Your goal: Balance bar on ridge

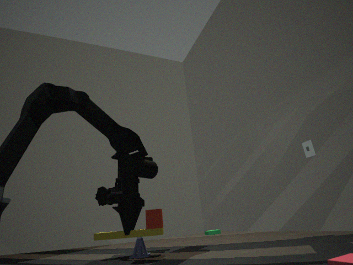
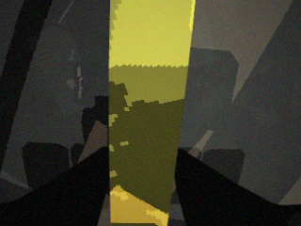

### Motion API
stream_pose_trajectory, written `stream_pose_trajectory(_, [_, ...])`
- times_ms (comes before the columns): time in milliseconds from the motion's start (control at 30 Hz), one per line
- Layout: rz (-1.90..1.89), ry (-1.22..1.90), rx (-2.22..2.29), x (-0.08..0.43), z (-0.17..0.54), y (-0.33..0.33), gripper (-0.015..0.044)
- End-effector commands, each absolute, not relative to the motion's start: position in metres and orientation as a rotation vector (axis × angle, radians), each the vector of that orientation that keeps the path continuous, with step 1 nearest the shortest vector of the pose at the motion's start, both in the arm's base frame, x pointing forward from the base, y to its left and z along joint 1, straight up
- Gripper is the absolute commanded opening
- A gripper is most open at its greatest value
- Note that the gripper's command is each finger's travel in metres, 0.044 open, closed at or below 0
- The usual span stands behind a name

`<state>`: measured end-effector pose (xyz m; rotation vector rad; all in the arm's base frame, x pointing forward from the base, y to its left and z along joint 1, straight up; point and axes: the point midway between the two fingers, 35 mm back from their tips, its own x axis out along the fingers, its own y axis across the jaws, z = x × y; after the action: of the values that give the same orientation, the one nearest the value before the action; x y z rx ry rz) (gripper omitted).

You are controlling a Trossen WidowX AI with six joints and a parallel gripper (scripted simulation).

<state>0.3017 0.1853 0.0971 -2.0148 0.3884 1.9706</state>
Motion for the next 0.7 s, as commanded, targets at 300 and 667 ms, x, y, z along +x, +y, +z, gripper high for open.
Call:
stream_pose_trajectory(300, [1.97,0.388,-2.015,0.3018,0.0971,0.1854,0.0172])
stream_pose_trajectory(667, [1.97,0.388,-2.015,0.3018,0.0971,0.1854,0.0185])
